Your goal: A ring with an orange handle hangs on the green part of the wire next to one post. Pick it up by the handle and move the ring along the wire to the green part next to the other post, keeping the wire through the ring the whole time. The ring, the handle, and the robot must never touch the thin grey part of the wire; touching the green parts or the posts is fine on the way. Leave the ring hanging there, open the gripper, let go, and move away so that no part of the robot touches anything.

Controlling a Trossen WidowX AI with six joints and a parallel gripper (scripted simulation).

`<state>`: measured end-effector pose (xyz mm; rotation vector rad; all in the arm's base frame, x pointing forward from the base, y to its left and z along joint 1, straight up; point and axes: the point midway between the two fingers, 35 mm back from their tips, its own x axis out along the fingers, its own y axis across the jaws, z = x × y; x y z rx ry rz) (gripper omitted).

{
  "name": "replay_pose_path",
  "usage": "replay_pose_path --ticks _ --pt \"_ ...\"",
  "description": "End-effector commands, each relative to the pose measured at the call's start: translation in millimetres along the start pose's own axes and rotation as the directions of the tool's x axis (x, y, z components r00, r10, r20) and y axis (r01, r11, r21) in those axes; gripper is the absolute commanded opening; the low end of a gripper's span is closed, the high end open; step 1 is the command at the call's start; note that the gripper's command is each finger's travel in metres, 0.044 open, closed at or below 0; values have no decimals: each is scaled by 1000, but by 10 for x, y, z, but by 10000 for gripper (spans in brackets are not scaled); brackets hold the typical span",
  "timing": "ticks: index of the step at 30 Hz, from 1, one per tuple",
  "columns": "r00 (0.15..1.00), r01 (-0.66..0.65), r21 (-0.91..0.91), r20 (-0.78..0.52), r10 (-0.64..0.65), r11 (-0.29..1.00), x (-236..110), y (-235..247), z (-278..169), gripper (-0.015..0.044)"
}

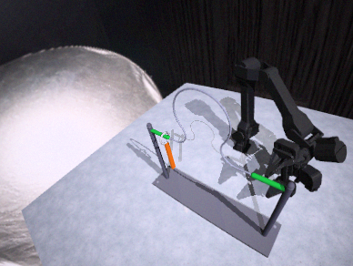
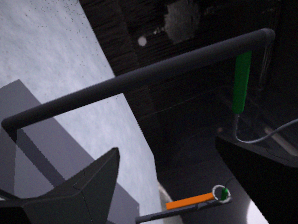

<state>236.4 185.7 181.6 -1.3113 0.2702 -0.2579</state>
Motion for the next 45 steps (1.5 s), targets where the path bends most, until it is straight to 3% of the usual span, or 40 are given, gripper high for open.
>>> replay_pose_path --ticks 1,9,26,45 --pt "1000 -2 0 -1 2 1000 6 2 -3 374" --pt "989 -129 35 -74 131 991 391 165 -250 164" --pt "887 -389 269 -148 437 881 1120 488 -1067 160" --pt "823 -439 624 -11 569 647 1426 559 -1939 160"
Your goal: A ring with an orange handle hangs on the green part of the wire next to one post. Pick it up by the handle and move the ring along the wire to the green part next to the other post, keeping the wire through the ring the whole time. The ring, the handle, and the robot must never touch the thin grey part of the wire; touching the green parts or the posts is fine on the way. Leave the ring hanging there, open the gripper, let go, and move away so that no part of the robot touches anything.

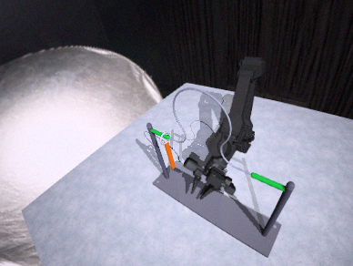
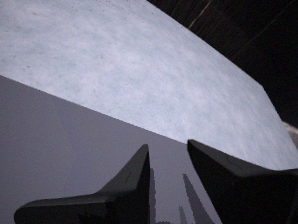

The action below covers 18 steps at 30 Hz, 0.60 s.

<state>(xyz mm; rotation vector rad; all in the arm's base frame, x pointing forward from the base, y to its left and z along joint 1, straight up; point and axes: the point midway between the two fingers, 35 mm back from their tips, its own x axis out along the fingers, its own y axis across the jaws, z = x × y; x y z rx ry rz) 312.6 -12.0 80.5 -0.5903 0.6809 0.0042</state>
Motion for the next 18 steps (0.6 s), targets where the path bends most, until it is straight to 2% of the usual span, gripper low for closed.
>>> replay_pose_path --ticks 1,18 --pt "999 -33 71 27 32 997 16 -105 -174 160" --pt "977 -83 259 212 28 962 -186 -557 -671 160"
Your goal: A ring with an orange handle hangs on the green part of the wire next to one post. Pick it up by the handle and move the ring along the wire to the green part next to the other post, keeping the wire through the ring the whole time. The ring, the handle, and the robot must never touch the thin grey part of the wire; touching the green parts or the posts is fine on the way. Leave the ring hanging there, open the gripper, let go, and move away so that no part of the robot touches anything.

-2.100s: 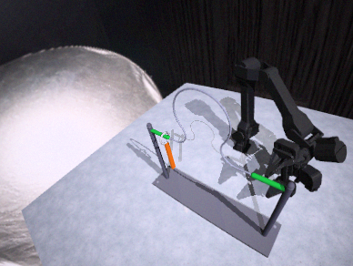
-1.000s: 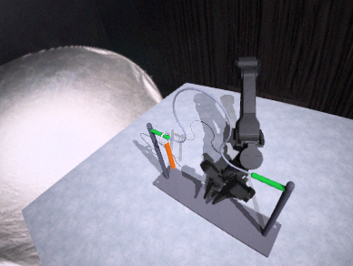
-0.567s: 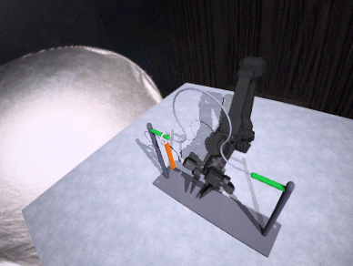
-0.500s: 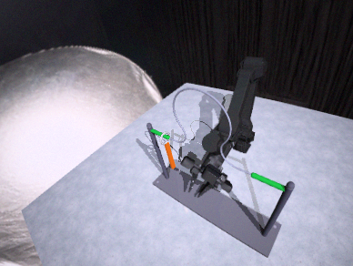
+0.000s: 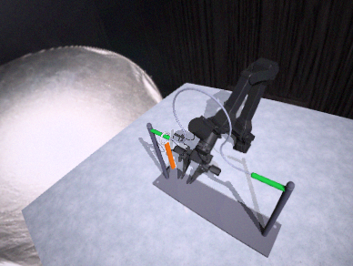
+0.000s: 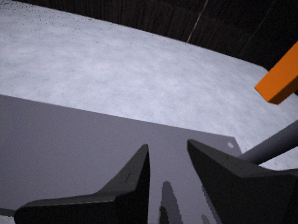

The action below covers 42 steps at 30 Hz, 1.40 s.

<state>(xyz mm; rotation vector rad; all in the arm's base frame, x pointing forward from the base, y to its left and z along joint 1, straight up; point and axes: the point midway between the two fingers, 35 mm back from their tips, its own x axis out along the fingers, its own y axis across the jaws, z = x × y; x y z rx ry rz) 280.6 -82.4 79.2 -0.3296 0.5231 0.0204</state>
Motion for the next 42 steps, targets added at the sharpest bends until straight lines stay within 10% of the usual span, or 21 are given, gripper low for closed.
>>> replay_pose_path --ticks 1,23,42 --pt "999 -5 30 53 3 1000 -119 -80 -101 160" --pt "941 60 78 330 -82 995 -818 -349 -368 160" --pt "904 -49 311 417 -90 949 -609 -541 226 160"
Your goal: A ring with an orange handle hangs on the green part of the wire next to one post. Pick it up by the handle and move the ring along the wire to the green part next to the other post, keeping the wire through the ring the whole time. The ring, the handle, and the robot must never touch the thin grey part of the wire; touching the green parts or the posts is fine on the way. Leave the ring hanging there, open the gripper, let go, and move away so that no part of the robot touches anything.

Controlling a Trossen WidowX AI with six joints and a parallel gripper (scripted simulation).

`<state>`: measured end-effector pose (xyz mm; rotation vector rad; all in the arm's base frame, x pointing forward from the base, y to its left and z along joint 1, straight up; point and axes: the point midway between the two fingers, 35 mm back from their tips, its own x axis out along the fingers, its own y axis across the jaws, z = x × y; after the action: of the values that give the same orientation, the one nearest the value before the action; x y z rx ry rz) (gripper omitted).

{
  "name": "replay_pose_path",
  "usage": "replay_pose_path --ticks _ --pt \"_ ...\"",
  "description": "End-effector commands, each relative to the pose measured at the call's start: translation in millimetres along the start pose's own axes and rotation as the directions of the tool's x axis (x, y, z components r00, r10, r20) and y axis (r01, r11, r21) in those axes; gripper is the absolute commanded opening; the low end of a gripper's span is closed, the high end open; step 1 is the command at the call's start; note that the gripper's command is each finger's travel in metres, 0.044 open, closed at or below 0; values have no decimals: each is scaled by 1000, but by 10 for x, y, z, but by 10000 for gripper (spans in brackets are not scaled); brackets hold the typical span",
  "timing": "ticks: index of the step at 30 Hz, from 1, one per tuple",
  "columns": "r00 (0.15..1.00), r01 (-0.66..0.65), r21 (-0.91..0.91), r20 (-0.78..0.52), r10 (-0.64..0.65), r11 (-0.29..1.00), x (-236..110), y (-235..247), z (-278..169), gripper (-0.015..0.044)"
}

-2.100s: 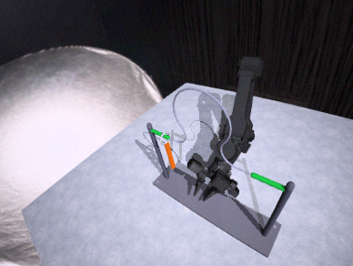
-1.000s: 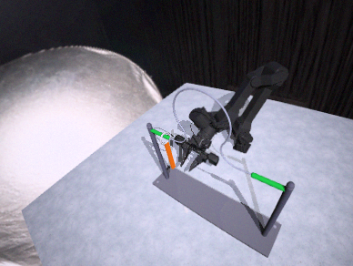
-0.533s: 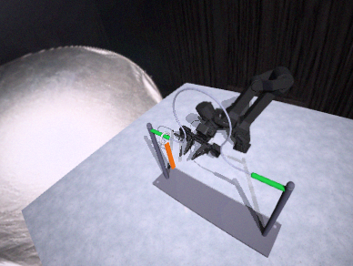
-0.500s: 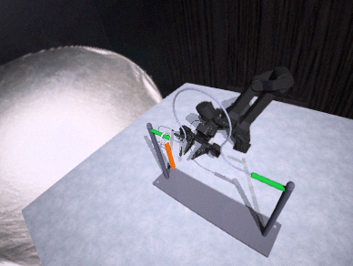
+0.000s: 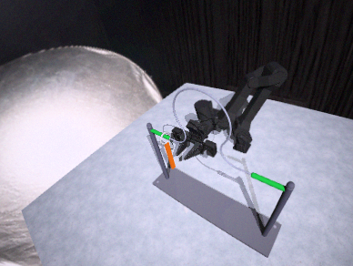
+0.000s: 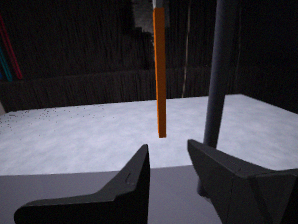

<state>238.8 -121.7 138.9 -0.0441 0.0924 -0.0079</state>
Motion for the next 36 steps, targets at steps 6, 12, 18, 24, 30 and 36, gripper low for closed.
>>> replay_pose_path --ticks 6,12,18,24,30,36 --pt "1000 2 34 13 -3 999 72 -15 61 160" --pt "1000 2 34 13 -3 999 150 -29 73 160" --pt "1000 2 34 13 -3 999 235 -40 83 160" --pt "1000 2 34 13 -3 999 323 -47 90 160" --pt "1000 2 33 14 -3 999 413 -50 94 160" --pt "1000 2 34 14 -3 999 505 -47 94 160"
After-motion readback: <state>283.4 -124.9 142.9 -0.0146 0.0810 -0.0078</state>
